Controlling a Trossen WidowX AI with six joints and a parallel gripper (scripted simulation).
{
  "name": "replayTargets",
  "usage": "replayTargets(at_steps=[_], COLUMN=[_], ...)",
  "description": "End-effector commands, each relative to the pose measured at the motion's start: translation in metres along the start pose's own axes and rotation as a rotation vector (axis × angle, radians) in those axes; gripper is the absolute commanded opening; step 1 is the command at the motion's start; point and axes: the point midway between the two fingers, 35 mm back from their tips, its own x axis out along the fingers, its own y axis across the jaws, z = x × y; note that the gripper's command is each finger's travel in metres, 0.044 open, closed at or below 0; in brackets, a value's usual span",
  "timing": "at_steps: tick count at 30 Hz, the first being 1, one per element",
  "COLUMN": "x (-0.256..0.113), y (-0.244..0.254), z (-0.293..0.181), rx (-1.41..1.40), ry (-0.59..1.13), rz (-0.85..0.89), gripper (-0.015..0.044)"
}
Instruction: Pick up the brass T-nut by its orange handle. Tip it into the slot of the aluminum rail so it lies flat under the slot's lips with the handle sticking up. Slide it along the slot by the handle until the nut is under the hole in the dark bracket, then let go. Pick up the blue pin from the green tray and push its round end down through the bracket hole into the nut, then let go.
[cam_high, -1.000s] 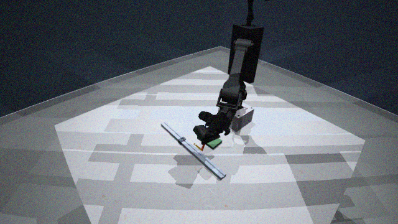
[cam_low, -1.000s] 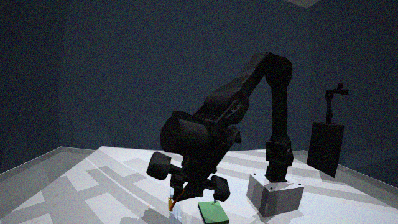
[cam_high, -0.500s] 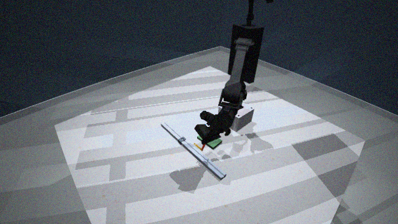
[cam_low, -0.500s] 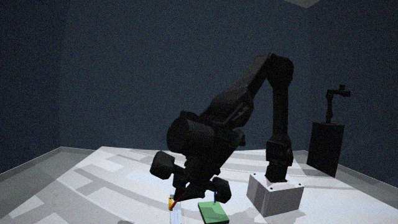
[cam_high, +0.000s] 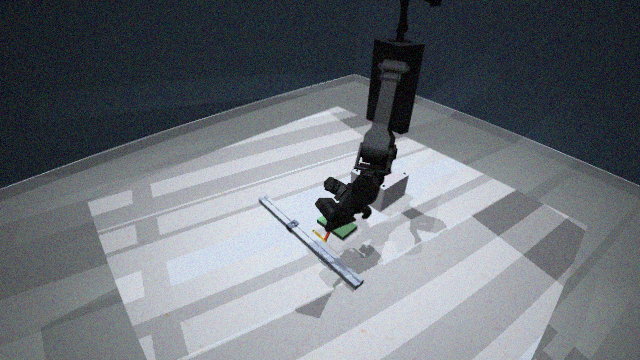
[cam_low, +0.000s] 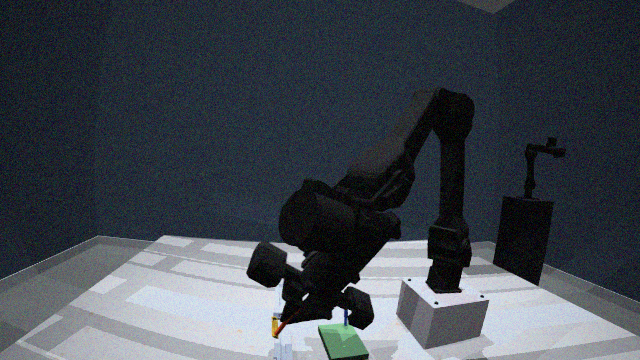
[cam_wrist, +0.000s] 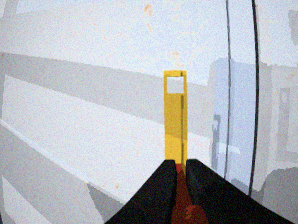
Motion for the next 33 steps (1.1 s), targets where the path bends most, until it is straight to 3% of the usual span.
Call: replayTargets(at_steps=[1, 33], x=[-0.0001, -0.0036], y=[-0.0014, -0.0100], z=[0.0009, 0.0038], rx=[0.008, 0.047], ry=[-0.004, 0.002], rz=[0.015, 0.115], gripper=[-0.0150, -0.0150])
